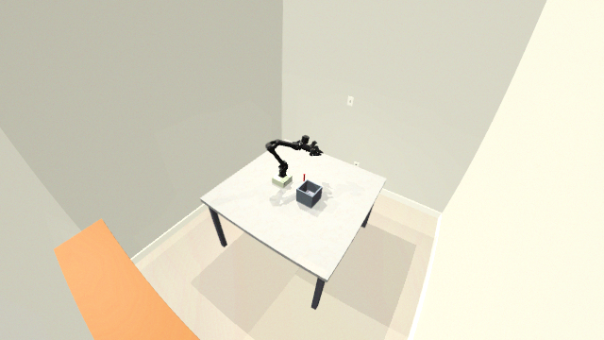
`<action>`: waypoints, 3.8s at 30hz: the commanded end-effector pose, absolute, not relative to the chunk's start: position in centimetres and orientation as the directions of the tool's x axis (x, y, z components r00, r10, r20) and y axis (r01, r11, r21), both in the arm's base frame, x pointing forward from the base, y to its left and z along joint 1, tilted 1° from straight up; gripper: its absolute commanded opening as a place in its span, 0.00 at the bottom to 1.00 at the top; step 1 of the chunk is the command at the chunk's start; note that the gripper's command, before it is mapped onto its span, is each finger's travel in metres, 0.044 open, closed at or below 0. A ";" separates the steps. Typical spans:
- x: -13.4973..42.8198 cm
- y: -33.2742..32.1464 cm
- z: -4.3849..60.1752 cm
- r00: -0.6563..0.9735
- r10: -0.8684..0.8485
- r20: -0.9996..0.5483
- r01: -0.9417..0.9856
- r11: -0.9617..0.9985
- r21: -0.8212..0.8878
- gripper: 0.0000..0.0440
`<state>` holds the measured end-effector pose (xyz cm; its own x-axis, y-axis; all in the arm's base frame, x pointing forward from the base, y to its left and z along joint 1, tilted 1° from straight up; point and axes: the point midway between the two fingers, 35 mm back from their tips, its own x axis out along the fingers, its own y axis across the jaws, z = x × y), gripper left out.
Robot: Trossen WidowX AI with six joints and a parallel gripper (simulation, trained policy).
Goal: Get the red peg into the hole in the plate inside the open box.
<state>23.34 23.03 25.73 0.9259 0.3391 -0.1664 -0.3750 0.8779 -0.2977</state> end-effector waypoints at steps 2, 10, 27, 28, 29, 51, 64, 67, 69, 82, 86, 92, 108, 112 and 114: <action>23.6 23.0 25.4 0.919 0.341 -0.196 -0.383 0.891 -0.243 0.98; 24.6 22.0 23.6 0.887 0.327 -0.327 -0.346 0.938 0.001 1.00; 25.0 18.8 19.4 0.744 0.263 -0.614 -0.008 0.923 0.385 1.00; 24.9 18.6 19.2 0.732 0.259 -0.631 0.019 0.917 0.399 1.00; 24.8 18.4 18.9 0.719 0.255 -0.647 0.047 0.910 0.411 1.00; 20.0 14.9 14.2 0.329 0.176 -0.928 0.667 0.652 0.361 1.00; 16.5 14.2 11.3 0.073 0.100 -0.992 0.864 0.491 0.113 1.00; 15.9 14.1 10.6 0.030 0.079 -0.996 0.881 0.470 0.064 1.00; 15.6 14.0 10.1 0.006 0.066 -0.998 0.888 0.458 0.036 1.00; 14.7 13.6 6.3 -0.080 -0.009 -0.997 0.909 0.409 -0.077 1.00; 14.7 13.3 4.9 -0.085 -0.024 -0.996 0.916 0.391 -0.088 1.00; 14.8 13.1 2.9 -0.085 -0.036 -0.996 0.927 0.363 -0.092 0.97; 15.9 14.5 -0.4 -0.073 -0.003 -0.997 0.929 0.363 -0.069 0.20; 16.5 15.1 -0.4 -0.060 0.017 -0.998 0.926 0.374 -0.049 0.02; 16.7 15.3 0.1 -0.051 0.033 -0.998 0.929 0.367 -0.036 0.01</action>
<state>16.37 14.89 -0.23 -0.0579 0.0143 -0.9982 0.9296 0.3653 -0.0487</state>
